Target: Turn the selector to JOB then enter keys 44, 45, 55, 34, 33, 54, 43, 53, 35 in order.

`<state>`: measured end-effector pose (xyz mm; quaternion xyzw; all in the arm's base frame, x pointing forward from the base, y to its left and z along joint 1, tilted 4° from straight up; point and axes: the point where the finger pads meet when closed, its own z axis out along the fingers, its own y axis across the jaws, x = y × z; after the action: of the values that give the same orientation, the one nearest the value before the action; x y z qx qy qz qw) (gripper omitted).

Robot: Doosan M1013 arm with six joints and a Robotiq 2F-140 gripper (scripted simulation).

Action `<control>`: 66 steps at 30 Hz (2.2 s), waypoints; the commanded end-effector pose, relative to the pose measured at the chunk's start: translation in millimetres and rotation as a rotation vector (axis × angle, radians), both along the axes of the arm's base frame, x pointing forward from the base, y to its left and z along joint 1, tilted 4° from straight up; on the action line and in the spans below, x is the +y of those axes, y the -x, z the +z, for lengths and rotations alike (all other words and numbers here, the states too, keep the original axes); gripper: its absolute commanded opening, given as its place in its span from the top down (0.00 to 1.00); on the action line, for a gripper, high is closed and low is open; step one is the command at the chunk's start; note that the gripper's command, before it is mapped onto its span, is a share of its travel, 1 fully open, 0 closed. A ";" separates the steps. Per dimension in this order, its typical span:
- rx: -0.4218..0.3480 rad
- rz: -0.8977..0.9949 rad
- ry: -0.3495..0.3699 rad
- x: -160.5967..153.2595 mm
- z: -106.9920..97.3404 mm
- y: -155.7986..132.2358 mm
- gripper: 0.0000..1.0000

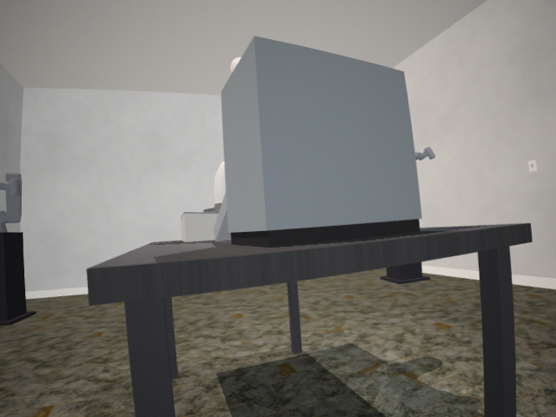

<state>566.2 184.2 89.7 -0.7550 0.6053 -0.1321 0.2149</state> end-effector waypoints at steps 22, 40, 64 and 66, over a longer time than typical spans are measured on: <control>0.002 0.000 -0.001 3.7 -13.9 -7.1 1.00; 0.002 0.000 -0.001 4.0 -15.5 -7.9 1.00; 0.002 0.000 -0.001 5.9 -25.3 -13.1 1.00; 0.002 0.000 -0.001 5.9 -25.6 -13.2 1.00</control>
<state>577.1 188.1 66.0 -0.7564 0.6040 -0.1319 0.2134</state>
